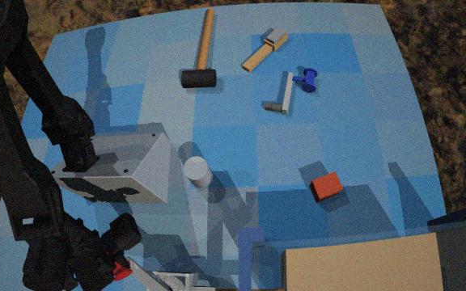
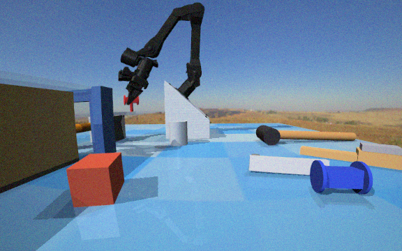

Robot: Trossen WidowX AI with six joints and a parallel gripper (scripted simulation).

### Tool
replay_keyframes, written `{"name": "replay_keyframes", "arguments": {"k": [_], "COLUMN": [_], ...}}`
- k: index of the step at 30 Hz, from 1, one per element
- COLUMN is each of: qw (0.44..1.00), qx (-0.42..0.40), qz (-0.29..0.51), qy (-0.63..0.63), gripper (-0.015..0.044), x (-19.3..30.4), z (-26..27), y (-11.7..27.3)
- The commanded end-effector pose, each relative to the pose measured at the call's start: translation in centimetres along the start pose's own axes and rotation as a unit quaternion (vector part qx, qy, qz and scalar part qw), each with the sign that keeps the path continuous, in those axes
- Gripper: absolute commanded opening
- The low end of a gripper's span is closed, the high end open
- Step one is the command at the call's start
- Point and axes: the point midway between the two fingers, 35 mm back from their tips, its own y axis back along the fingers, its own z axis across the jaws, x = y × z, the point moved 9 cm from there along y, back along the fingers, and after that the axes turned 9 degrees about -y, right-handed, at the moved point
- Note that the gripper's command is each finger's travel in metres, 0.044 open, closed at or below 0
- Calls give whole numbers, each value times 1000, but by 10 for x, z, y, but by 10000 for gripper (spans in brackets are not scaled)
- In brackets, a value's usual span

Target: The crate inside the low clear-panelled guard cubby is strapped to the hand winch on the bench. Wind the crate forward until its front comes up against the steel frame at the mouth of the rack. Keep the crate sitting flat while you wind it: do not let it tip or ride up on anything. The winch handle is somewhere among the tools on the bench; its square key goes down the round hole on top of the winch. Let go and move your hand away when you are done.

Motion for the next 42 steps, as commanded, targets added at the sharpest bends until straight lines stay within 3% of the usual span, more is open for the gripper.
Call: {"name": "replay_keyframes", "arguments": {"k": [1, 42], "qw": [1000, 1000], "qx": [12, 14], "qz": [-2, -5], "qy": [5, 6], "gripper": [0, 0], "x": [-7, -65], "z": [-8, -47], "y": [-3, -24]}}
